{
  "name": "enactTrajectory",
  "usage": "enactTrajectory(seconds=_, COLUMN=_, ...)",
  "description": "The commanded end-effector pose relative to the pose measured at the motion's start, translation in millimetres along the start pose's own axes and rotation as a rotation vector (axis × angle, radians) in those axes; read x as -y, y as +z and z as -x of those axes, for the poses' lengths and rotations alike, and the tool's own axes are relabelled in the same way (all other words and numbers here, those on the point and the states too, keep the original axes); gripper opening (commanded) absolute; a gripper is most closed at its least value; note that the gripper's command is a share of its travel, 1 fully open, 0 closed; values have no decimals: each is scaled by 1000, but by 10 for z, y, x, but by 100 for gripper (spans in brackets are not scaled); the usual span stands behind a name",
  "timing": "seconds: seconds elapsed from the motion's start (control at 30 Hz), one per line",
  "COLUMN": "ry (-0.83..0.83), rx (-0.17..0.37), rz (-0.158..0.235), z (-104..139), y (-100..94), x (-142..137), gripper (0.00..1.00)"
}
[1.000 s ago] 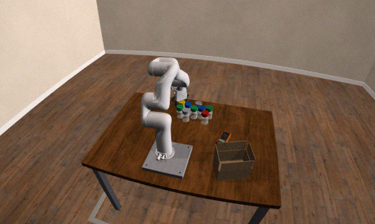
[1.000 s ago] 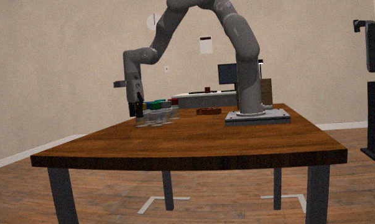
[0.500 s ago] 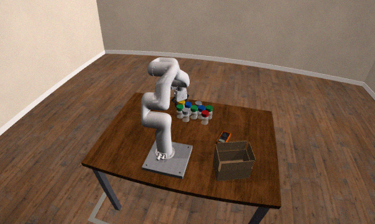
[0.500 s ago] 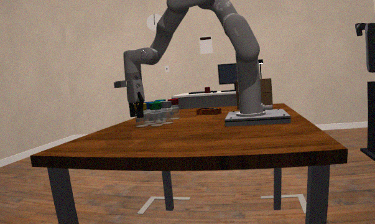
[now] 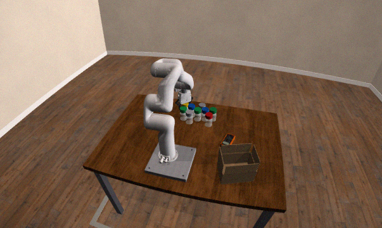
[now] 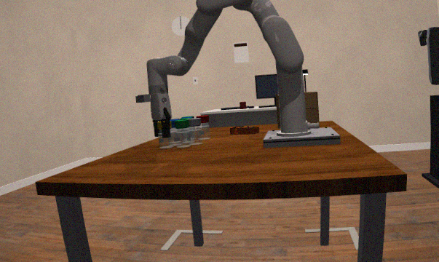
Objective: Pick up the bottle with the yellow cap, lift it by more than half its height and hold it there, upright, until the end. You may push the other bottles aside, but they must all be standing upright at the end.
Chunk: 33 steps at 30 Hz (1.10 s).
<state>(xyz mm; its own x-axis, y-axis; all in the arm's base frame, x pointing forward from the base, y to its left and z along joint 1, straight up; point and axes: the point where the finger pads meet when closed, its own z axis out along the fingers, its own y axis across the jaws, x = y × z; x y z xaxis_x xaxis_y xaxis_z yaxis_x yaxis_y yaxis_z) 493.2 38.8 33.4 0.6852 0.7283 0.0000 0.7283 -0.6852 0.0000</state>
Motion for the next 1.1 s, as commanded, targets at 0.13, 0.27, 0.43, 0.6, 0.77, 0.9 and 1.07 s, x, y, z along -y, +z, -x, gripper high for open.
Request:
enactTrajectory(seconds=0.13, ry=0, rx=-2, rz=5, z=51, y=-13, x=-11, gripper=79)
enactTrajectory(seconds=0.27, ry=0, rx=-1, rz=5, z=71, y=-11, x=-11, gripper=79)
enactTrajectory(seconds=0.43, ry=0, rx=-1, rz=6, z=95, y=-9, x=-11, gripper=79)
enactTrajectory(seconds=0.6, ry=0, rx=-1, rz=6, z=108, y=-8, x=-11, gripper=79)
enactTrajectory(seconds=0.77, ry=0, rx=-1, rz=6, z=112, y=-8, x=-11, gripper=79)
enactTrajectory(seconds=0.9, ry=0, rx=-3, rz=4, z=109, y=-108, x=-11, gripper=79)
enactTrajectory(seconds=1.07, ry=0, rx=-1, rz=6, z=111, y=-233, x=-10, gripper=79)
